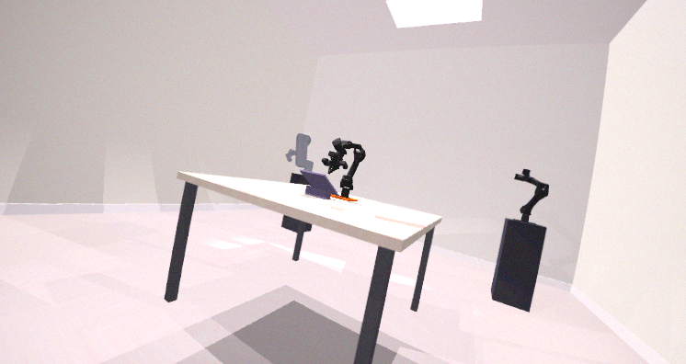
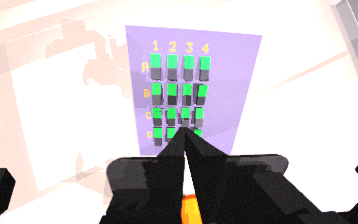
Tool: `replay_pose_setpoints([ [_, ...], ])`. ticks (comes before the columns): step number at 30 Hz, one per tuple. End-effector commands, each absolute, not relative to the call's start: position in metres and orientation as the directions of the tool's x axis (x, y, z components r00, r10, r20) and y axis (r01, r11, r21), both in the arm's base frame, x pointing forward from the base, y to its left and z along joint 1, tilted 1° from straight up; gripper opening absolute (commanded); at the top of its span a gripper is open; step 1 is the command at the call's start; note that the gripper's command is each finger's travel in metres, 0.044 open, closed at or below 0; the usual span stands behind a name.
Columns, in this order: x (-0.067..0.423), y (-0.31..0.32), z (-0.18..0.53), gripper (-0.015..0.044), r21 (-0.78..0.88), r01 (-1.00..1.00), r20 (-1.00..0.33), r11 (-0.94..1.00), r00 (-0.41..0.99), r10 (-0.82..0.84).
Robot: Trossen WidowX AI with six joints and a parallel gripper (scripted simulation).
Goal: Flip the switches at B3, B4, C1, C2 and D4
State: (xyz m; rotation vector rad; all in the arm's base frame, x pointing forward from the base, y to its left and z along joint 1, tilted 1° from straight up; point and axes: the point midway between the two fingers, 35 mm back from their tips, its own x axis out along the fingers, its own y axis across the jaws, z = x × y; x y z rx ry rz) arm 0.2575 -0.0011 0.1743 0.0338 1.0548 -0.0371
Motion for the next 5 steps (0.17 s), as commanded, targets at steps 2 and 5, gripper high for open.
replay_pose_setpoints([
  [2,0.2597,-0.0007,0.1779,0.0000,0.010,0.052,-0.866,0.999,0.499,-0.017],
  [5,0.2597,-0.0007,0.1779,0.0000,0.010,0.052,-0.866,0.999,0.499,-0.017],
])
